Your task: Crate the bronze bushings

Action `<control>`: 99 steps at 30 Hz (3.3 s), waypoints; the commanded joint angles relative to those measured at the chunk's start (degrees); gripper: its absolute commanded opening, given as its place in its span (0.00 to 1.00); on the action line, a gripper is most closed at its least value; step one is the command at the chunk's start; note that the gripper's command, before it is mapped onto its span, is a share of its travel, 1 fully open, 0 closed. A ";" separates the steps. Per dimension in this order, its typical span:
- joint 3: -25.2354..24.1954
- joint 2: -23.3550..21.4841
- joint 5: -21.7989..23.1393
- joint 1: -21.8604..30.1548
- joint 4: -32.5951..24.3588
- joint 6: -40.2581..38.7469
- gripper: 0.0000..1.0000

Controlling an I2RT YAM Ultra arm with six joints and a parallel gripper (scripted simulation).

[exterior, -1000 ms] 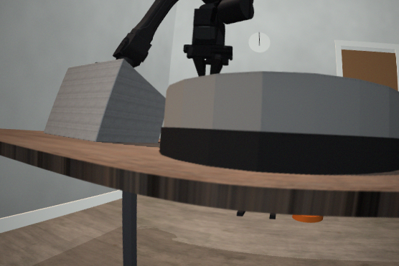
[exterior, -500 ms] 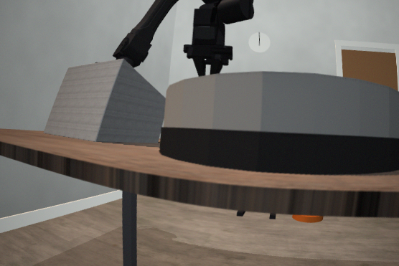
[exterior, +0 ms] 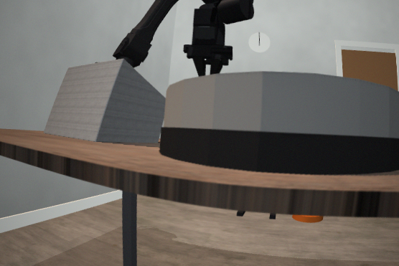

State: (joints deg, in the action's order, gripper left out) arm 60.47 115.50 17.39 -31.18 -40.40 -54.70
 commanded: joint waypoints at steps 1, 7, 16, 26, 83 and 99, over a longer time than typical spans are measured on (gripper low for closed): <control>-0.80 -1.79 -0.14 0.43 -0.85 -0.45 0.13; -0.80 -1.79 -0.14 0.43 -0.85 -0.45 0.13; -0.93 -1.80 -0.14 0.46 -0.85 -0.48 0.13; -1.32 -2.01 -0.10 0.29 -0.82 -0.57 0.13; -3.45 3.26 0.25 2.07 6.76 -2.14 0.13; -3.23 4.14 0.20 2.11 7.72 -2.40 0.13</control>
State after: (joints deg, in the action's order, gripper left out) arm 57.36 118.48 17.47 -29.26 -32.99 -56.66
